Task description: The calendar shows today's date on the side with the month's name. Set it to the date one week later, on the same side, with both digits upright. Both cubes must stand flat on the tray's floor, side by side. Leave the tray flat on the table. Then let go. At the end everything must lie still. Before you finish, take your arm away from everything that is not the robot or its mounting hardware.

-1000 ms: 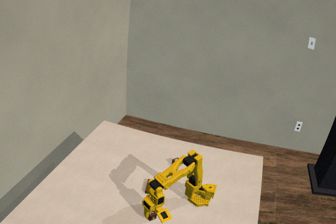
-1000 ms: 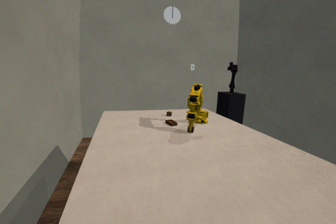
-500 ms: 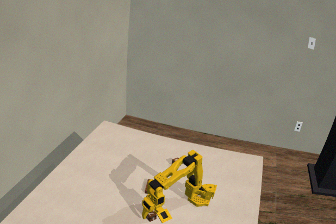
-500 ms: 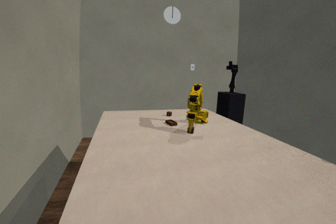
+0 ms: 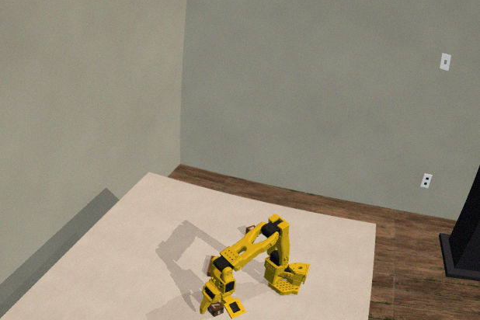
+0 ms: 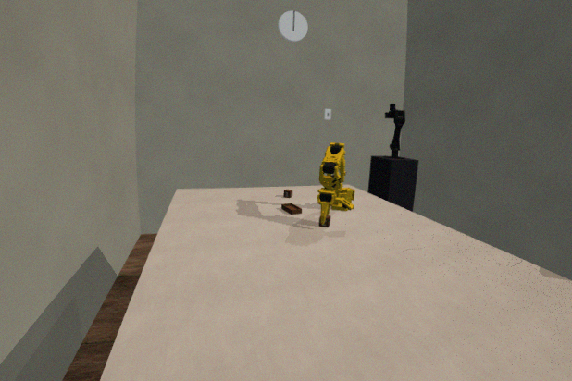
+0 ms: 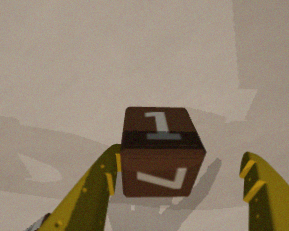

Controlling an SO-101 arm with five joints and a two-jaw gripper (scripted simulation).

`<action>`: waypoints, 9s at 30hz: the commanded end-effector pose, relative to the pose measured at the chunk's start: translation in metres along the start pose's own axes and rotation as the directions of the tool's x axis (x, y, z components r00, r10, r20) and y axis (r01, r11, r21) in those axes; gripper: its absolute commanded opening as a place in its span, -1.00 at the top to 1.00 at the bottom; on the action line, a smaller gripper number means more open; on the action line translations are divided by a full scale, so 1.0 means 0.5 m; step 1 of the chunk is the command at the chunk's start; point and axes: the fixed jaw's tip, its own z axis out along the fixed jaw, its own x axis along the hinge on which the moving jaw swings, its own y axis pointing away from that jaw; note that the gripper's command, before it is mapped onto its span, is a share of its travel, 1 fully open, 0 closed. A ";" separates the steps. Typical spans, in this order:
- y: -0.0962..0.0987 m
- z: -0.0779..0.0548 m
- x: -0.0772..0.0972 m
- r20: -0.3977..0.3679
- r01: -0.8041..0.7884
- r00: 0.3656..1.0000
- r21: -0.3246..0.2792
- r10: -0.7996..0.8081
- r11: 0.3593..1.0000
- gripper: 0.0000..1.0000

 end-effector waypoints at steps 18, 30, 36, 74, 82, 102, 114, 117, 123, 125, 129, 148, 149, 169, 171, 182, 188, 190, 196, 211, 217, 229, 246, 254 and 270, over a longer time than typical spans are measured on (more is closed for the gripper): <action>-0.011 -0.079 -0.005 0.002 0.004 1.000 0.022 -0.004 1.000 0.29; -0.004 -0.125 -0.004 0.002 0.004 1.000 0.022 -0.004 1.000 0.29; -0.004 -0.125 -0.004 0.002 0.004 1.000 0.022 -0.004 1.000 0.29; -0.009 -0.276 -0.004 0.006 0.002 1.000 0.445 -0.005 0.896 0.30; -0.004 -0.297 -0.004 0.006 0.002 1.000 0.498 -0.006 0.867 0.30; -0.003 -0.295 0.047 -0.004 -0.094 0.994 0.498 0.111 0.862 0.30; 0.040 -0.290 0.194 -0.034 -0.368 0.896 0.499 0.442 0.784 0.30; 0.057 -0.289 0.224 -0.040 -0.424 0.860 0.500 0.509 0.755 0.30; 0.115 -0.286 0.295 -0.057 -0.562 0.737 0.501 0.673 0.659 0.30; 0.143 -0.285 0.321 -0.064 -0.613 0.678 0.501 0.733 0.611 0.30; 0.207 -0.284 0.363 -0.078 -0.703 0.544 0.502 0.836 0.504 0.30; 0.456 -0.279 0.408 -0.118 -0.859 0.009 0.507 0.993 0.068 0.30; 0.466 -0.279 0.407 -0.119 -0.860 -0.011 0.507 0.993 0.051 0.30; 0.518 -0.278 0.395 -0.126 -0.860 -0.127 0.508 0.984 -0.046 0.30; 0.518 -0.277 0.395 -0.126 -0.861 -0.127 0.507 0.984 -0.046 0.30; 0.521 -0.211 0.400 -0.093 -0.937 -0.111 0.343 0.989 -0.073 0.30; 0.521 -0.167 0.397 -0.069 -0.970 -0.105 0.227 0.992 -0.086 0.30; 0.521 -0.146 0.394 -0.058 -0.981 -0.102 0.172 0.993 -0.091 0.30; 0.519 -0.107 0.384 -0.036 -0.993 -0.100 0.062 0.994 -0.097 0.30; 0.518 -0.101 0.382 -0.032 -0.994 -0.100 0.045 0.995 -0.098 0.30; 0.518 -0.101 0.382 -0.032 -0.994 -0.100 0.045 0.995 -0.098 0.30; 0.525 -0.096 0.374 -0.029 -0.994 -0.104 0.028 0.994 -0.103 0.30; 0.525 -0.092 0.375 -0.029 -0.994 -0.104 0.028 0.994 -0.103 0.30; 0.526 -0.079 0.376 -0.029 -0.994 -0.104 0.028 0.994 -0.103 0.30; 0.527 -0.033 0.377 -0.029 -0.994 -0.104 0.028 0.994 -0.103 0.30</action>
